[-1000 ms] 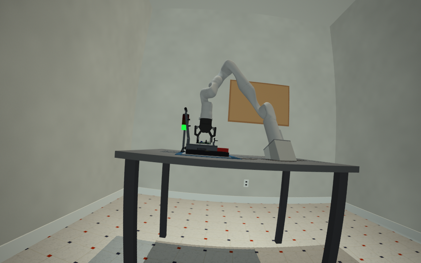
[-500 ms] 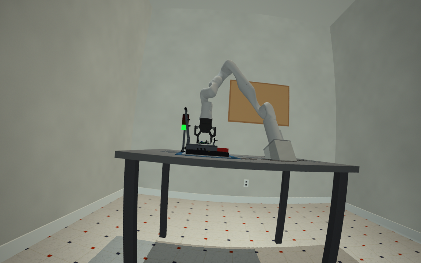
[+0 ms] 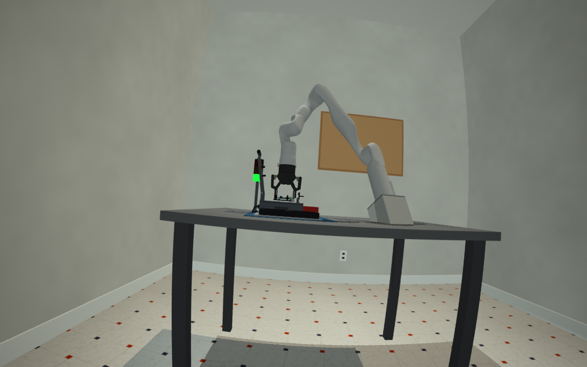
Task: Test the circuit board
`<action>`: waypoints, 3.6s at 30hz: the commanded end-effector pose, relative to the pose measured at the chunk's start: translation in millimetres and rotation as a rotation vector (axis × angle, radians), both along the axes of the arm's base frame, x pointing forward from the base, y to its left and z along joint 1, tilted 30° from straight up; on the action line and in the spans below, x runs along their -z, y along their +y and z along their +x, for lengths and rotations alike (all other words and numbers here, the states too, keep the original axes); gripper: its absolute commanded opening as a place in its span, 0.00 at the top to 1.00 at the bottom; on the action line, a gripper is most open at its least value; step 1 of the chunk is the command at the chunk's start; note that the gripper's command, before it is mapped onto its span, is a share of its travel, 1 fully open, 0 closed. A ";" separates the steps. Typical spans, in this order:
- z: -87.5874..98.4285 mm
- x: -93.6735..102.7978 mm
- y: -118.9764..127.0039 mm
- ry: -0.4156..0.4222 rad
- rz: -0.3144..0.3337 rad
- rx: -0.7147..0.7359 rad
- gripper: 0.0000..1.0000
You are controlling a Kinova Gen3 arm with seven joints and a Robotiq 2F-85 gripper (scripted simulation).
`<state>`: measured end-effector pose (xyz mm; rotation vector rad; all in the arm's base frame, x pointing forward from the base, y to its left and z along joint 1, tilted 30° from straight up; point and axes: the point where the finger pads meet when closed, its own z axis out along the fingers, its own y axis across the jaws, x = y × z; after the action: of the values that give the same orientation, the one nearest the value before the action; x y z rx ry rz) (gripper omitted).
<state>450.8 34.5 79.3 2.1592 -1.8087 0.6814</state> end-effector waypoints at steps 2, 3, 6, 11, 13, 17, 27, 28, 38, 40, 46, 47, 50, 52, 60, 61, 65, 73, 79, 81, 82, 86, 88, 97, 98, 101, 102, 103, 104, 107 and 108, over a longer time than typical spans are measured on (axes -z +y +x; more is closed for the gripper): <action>0.1 -1.5 1.2 -0.001 0.001 -0.001 0.23; 0.0 -1.9 1.4 -0.001 0.001 -0.001 0.23; -0.1 -2.4 1.7 -0.001 0.001 -0.001 0.23; -0.2 -2.8 1.9 -0.001 0.001 -0.001 0.23; -0.4 -3.6 2.4 -0.001 0.001 -0.001 0.23; -0.5 -4.1 2.6 -0.001 0.001 -0.001 0.23; -0.9 -6.0 3.6 -0.001 0.001 -0.001 0.23; -0.9 -6.0 3.6 -0.001 0.001 -0.001 0.23; -1.5 -8.4 4.9 -0.001 0.001 -0.001 0.23; -1.7 -9.1 5.3 -0.001 0.001 -0.001 0.23; -1.7 -9.4 5.5 -0.001 0.001 -0.001 0.23; -1.8 -9.7 5.7 -0.001 0.001 -0.001 0.23; -2.1 -10.8 6.2 -0.001 0.001 -0.001 0.23; -2.1 -11.0 6.3 -0.001 0.001 -0.001 0.23; -2.5 -12.7 7.3 -0.001 0.001 -0.001 0.23; -2.5 -12.7 7.3 -0.001 0.001 -0.001 0.23; -2.6 -13.2 7.5 -0.001 0.001 -0.001 0.23; -3.0 -14.8 8.4 -0.001 0.001 -0.001 0.23; -3.8 -18.3 10.3 -0.001 0.001 -0.001 0.23; -4.6 -21.8 12.2 -0.001 0.001 -0.001 0.23; -5.1 -24.1 13.5 -0.001 0.001 -0.001 0.23; -7.7 -35.6 19.7 -0.001 0.001 -0.001 0.23; -9.3 -42.4 23.4 -0.001 0.001 -0.001 0.23; -14.7 -66.4 36.4 -0.001 0.001 -0.001 0.23; -15.4 -69.3 38.0 -0.001 0.001 -0.001 0.23; -17.0 -76.4 41.9 -0.001 0.001 -0.001 0.23; -17.4 -78.2 42.9 -0.001 0.001 -0.001 0.23; -17.8 -79.8 43.7 -0.001 0.001 -0.001 0.23; -18.1 -81.0 44.3 -0.001 0.001 -0.001 0.23; -18.5 -83.0 45.4 -0.001 0.001 -0.001 0.23; -18.6 -83.2 45.6 -0.001 0.001 -0.001 0.23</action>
<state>431.6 77.7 159.9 2.1548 -1.8068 0.6791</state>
